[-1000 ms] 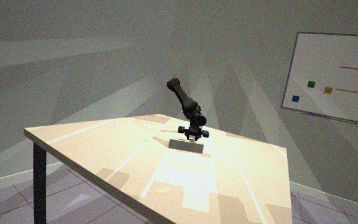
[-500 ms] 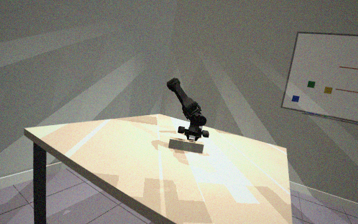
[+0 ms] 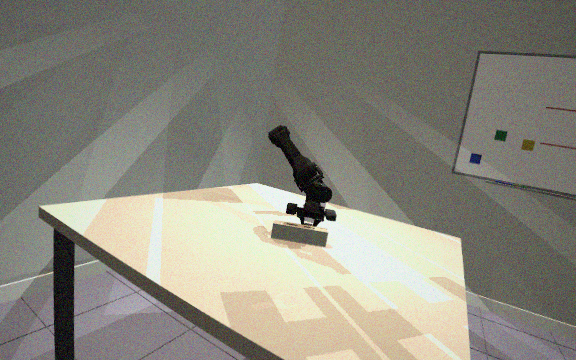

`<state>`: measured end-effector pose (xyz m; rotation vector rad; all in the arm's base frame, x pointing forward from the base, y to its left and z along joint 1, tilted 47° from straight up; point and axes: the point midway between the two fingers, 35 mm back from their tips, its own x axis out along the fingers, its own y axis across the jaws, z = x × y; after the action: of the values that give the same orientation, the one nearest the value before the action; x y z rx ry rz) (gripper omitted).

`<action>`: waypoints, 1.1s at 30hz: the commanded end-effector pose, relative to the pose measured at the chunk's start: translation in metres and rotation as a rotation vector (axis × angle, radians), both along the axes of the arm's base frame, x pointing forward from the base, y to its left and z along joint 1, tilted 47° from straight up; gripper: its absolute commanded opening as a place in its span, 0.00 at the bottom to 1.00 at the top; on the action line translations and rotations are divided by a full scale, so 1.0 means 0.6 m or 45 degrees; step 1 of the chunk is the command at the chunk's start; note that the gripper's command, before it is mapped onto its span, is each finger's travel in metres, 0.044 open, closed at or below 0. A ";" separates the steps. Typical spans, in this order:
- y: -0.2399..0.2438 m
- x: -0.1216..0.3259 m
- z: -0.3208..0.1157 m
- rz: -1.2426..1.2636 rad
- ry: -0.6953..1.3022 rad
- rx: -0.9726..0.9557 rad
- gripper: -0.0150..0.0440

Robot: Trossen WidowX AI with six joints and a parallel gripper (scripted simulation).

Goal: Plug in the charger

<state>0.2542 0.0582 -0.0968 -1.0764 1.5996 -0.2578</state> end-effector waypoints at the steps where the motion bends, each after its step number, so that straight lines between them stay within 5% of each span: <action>1: 0.003 0.004 0.000 0.006 -0.005 0.005 0.25; 33: 0.000 0.000 0.000 0.000 0.000 0.000 0.25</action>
<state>0.2543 0.0583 -0.0967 -1.0769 1.5997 -0.2578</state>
